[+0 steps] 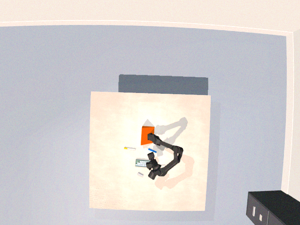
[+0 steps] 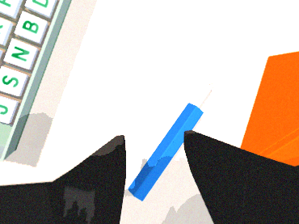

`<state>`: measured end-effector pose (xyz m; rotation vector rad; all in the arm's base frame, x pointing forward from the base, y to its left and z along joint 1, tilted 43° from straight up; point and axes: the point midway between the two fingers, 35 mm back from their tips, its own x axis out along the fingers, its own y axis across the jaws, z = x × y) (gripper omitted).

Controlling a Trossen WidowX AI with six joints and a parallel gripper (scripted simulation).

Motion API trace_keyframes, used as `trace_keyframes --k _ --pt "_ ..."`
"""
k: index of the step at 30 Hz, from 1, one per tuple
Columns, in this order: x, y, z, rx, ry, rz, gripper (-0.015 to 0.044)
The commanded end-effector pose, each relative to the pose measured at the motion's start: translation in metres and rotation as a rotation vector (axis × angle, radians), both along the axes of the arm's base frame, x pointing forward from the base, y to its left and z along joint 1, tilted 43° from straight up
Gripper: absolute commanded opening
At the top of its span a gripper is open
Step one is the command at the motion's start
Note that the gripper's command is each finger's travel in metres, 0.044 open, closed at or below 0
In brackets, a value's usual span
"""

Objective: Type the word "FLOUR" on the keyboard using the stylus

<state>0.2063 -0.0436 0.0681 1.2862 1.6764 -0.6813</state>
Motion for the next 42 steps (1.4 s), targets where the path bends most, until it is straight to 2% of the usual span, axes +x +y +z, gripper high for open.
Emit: trace_keyframes --k 1,4,42 --pt "-0.042 0.014 -0.006 -0.233 0.278 -0.563 0.015" --pt "-0.048 0.016 -0.008 -0.272 0.314 -0.671 0.015" --pt "-0.044 0.031 -0.021 -0.271 0.313 -0.671 0.015"
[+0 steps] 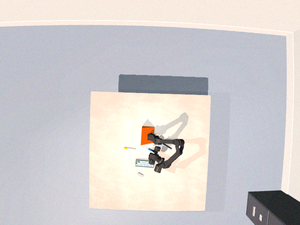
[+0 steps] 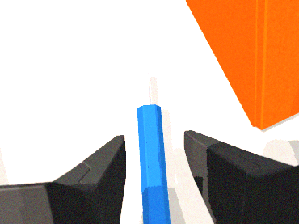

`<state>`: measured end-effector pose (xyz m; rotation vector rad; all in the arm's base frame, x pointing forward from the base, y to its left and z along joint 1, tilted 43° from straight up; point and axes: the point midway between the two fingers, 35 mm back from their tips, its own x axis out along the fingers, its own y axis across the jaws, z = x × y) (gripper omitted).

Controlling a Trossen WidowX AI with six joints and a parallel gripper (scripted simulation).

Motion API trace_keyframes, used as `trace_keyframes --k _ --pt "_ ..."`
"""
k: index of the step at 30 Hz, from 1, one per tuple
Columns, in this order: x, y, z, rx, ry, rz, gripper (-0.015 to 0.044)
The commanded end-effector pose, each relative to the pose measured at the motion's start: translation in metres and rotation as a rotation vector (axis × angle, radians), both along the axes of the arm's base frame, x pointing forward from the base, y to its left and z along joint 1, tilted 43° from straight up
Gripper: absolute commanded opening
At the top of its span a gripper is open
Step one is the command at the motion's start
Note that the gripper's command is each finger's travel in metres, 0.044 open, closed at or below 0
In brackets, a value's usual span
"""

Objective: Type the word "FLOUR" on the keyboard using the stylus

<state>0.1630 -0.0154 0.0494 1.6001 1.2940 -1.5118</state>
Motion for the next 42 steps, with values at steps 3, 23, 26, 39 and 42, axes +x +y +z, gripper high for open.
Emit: trace_keyframes --k 3,23,26,39,42 --pt "-0.001 0.004 -0.004 0.005 0.006 -0.003 0.015" --pt "0.001 0.014 -0.015 0.006 0.006 -0.003 0.015" --pt "0.001 0.016 -0.017 0.006 0.006 -0.003 0.015" --pt "0.002 0.022 -0.024 0.006 0.006 -0.003 0.015" --pt "0.003 0.024 -0.026 0.006 0.006 -0.003 0.015"
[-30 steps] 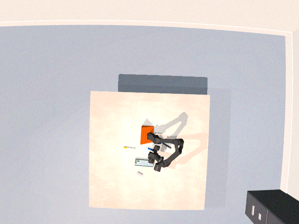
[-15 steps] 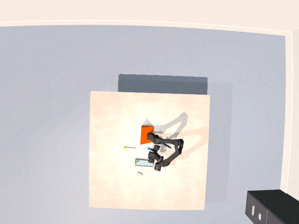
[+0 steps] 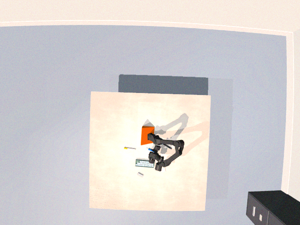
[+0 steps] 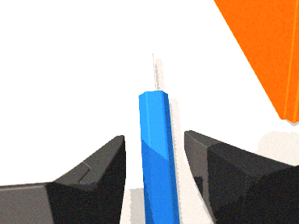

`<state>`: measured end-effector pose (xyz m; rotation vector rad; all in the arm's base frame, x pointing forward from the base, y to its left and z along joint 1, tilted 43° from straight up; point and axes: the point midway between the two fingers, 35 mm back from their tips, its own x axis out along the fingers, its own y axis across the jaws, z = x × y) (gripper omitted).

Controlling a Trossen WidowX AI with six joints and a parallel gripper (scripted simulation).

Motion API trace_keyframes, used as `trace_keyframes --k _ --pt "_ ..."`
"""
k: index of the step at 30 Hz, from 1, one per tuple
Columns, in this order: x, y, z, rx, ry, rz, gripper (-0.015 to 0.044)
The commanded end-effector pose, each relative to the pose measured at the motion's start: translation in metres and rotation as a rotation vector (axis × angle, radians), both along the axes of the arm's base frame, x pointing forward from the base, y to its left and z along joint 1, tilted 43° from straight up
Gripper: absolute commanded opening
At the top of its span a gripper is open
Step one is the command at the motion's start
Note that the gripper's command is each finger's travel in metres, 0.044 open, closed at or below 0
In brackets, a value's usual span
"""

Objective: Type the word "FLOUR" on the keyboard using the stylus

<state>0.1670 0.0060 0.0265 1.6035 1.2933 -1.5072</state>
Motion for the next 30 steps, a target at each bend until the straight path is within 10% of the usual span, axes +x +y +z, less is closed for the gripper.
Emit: trace_keyframes --k 1,16,21,30 --pt "-0.0014 0.0028 -0.0035 0.005 0.01 -0.003 0.015" --pt "-0.0007 0.008 -0.0091 0.005 0.01 -0.003 0.015" --pt "0.0 0.0071 -0.0078 0.001 0.004 0.001 0.0019" --pt "0.0 0.0071 -0.0078 0.001 0.004 0.001 0.0"
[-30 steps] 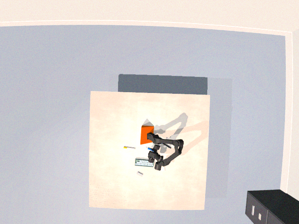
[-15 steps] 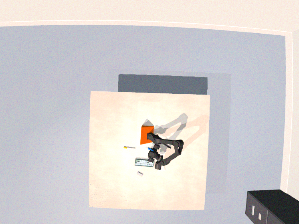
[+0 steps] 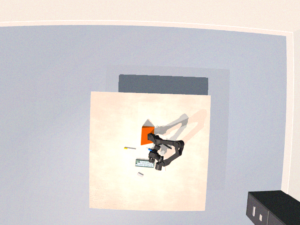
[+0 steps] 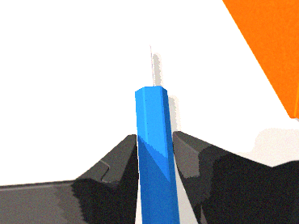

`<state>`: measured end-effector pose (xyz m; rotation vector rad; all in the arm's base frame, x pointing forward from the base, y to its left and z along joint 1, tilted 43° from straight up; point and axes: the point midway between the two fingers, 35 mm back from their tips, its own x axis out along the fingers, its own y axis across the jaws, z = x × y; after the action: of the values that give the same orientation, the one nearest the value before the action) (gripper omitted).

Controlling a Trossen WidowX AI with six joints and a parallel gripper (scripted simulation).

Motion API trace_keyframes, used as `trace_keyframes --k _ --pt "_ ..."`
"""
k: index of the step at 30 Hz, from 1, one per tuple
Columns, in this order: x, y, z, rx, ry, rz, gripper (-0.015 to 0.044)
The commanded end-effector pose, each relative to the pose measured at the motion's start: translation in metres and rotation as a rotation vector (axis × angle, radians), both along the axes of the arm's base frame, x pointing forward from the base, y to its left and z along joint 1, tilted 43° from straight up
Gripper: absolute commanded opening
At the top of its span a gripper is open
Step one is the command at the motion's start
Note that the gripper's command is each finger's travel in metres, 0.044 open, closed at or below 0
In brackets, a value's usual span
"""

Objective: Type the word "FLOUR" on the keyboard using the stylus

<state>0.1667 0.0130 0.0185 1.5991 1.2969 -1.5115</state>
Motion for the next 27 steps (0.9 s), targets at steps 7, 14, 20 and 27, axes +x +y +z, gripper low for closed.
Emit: trace_keyframes --k 7,14,20,27 --pt "0.0 -0.013 0.014 -0.001 -0.001 0.0 0.0" --pt "-0.005 -0.034 0.036 -0.003 0.001 0.0 0.0" --pt "-0.003 -0.033 0.034 0.003 0.005 0.018 0.0" --pt "0.011 -0.043 0.04 0.004 -0.023 0.256 0.0"
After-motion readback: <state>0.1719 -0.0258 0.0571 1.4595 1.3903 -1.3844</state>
